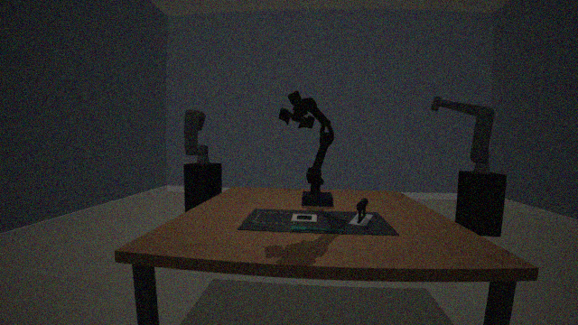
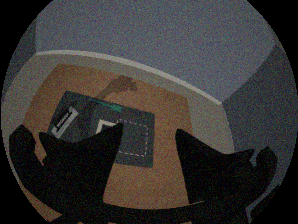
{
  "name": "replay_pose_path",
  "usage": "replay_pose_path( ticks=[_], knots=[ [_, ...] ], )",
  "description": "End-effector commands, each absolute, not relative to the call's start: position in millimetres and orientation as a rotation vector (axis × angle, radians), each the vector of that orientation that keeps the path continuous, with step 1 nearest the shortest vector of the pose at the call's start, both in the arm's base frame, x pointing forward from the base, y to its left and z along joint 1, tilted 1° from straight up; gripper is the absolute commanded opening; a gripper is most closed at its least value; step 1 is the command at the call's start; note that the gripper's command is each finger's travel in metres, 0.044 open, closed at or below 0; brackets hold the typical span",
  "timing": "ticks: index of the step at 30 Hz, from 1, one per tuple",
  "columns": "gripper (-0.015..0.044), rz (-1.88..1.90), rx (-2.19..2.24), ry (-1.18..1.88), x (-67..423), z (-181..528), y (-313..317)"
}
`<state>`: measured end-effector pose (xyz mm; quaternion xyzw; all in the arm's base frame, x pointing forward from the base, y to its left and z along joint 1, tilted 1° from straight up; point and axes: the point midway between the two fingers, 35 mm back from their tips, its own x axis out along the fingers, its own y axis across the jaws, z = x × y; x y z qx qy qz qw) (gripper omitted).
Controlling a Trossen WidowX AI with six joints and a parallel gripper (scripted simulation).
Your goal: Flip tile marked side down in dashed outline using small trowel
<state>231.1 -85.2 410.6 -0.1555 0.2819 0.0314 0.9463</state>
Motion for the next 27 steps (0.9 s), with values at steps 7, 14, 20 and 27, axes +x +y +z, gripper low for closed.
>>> replay_pose_path(
  ticks=[7, 14, 20, 27],
  knots=[
    [0.027, 0.163, -0.069, 0.728, 291, 373, -60],
    [0.027, 0.197, 0.091, 0.876, 331, 339, -22],
    [0.027, 0.237, 0.136, 1.025, 357, 300, 29],
    [0.027, 0.243, 0.153, 1.146, 370, 266, 78]
  ],
)
